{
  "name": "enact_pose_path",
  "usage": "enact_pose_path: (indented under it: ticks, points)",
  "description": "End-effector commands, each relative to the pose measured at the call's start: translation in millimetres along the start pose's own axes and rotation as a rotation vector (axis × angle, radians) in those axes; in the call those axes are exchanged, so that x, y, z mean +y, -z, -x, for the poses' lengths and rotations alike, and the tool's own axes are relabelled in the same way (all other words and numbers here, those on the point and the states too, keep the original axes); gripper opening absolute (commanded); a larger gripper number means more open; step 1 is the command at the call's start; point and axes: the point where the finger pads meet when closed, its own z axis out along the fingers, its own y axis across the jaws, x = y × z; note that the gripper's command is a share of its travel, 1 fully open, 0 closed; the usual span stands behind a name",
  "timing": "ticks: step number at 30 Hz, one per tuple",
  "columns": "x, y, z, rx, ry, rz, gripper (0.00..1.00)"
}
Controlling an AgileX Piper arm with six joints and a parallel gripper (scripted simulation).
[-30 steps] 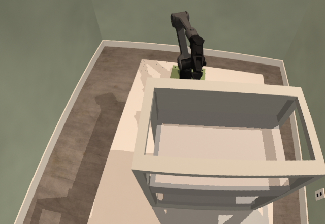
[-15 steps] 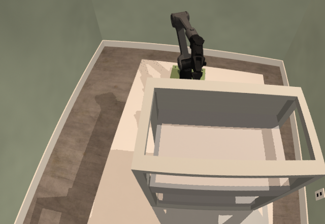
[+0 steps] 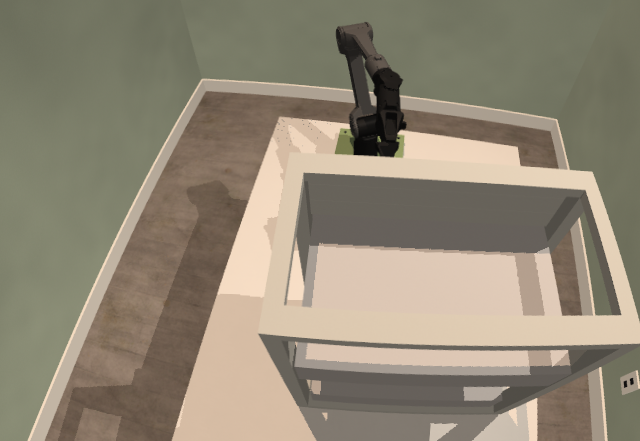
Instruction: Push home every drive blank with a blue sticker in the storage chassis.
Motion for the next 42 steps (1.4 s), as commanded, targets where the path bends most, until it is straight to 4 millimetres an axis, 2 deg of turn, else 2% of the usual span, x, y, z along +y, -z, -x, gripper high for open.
enact_pose_path:
  ticks: [1,17,18,42]
  points:
    - [-0.5,0.7,0.0,-0.001,0.001,-0.002,1.00]
    - [-0.5,0.7,0.0,-0.001,0.001,-0.002,1.00]
    - [-0.5,0.7,0.0,-0.001,0.001,-0.002,0.00]
    - [-0.5,0.7,0.0,-0.001,0.001,-0.002,0.00]
